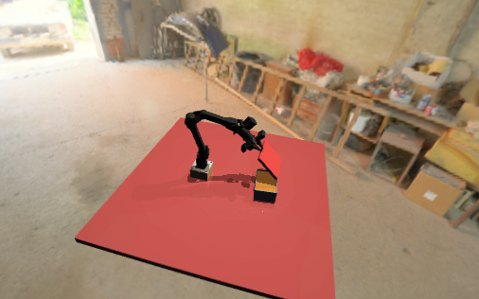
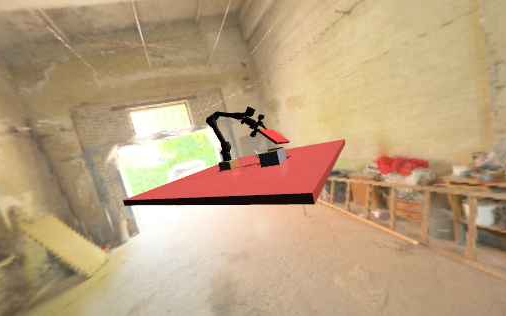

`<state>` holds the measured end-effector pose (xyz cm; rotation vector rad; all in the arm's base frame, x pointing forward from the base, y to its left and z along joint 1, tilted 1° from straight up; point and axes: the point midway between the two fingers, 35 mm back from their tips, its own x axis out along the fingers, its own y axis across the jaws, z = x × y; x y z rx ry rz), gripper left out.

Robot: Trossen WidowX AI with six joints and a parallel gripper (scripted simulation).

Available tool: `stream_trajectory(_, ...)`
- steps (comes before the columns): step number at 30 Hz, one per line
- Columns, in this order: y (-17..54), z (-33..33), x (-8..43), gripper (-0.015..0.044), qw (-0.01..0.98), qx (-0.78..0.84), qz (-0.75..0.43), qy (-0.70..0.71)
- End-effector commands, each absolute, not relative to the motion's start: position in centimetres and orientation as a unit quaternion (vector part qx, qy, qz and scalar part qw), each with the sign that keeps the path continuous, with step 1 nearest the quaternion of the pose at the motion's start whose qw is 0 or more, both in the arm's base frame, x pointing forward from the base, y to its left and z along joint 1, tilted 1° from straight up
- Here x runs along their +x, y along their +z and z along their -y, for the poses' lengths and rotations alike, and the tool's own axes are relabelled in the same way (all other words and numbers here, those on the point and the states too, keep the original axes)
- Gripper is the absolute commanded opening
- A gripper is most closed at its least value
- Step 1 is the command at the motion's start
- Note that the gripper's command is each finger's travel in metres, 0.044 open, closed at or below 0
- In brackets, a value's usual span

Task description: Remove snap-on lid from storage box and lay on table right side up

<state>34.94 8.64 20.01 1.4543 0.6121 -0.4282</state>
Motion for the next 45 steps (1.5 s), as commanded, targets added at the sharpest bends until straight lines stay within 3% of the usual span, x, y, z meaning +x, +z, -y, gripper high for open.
stream_trajectory(1,20.2,-9.4,34.8,0.0000,0.684,0.651,-0.269,-0.190)
stream_trajectory(45,20.2,-18.0,33.0,0.0000,0.681,0.654,-0.271,-0.190)
